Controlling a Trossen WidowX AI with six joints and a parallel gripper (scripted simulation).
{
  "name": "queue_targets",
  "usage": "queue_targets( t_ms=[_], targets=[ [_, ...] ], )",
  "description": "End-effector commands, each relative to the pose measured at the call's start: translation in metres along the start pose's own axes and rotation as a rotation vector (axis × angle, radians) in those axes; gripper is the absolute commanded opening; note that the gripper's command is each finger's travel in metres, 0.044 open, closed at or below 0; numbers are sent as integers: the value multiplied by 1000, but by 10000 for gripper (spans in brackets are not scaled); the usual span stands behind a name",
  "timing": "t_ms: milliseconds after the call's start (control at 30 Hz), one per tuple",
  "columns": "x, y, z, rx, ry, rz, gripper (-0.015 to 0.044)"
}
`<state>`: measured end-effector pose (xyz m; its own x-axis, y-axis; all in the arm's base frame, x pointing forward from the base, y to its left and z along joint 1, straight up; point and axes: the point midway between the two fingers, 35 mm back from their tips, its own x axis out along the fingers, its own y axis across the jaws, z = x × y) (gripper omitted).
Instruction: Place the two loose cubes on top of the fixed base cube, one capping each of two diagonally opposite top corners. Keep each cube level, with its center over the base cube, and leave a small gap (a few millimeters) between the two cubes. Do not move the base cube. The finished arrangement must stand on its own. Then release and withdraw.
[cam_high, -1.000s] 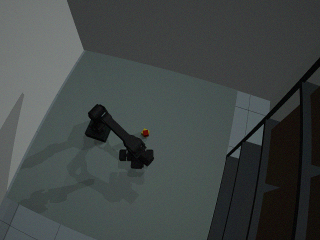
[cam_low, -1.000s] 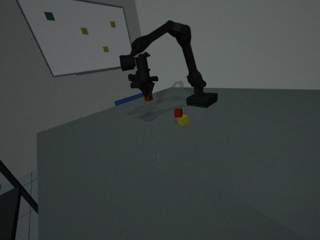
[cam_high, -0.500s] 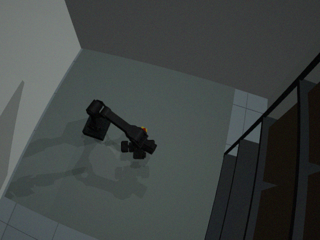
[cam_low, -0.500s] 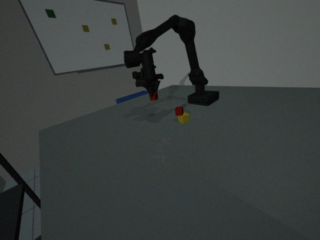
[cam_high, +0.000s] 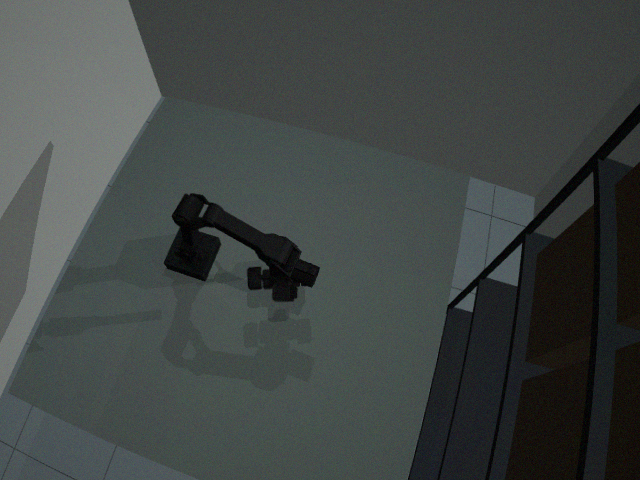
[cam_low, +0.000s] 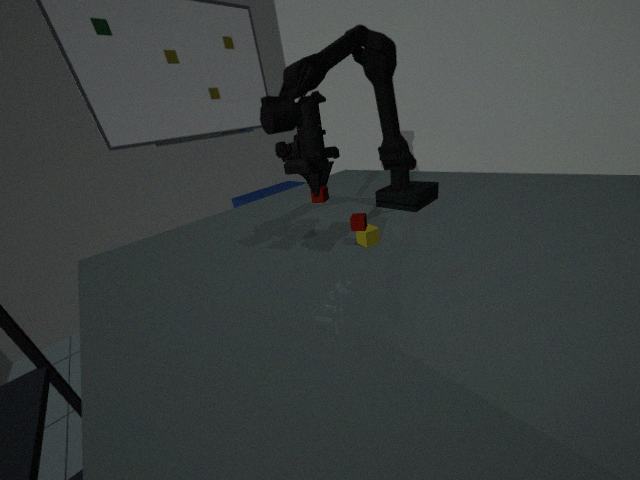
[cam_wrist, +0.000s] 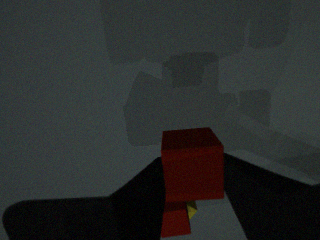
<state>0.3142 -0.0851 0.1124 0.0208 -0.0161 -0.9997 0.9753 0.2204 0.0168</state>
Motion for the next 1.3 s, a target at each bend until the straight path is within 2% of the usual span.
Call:
queue_targets(
  t_ms=[0,1267],
  targets=[
    [0,5,-16,-8,2,6,105],
    [3,13,-131,-95,11,7,105]
  ],
)
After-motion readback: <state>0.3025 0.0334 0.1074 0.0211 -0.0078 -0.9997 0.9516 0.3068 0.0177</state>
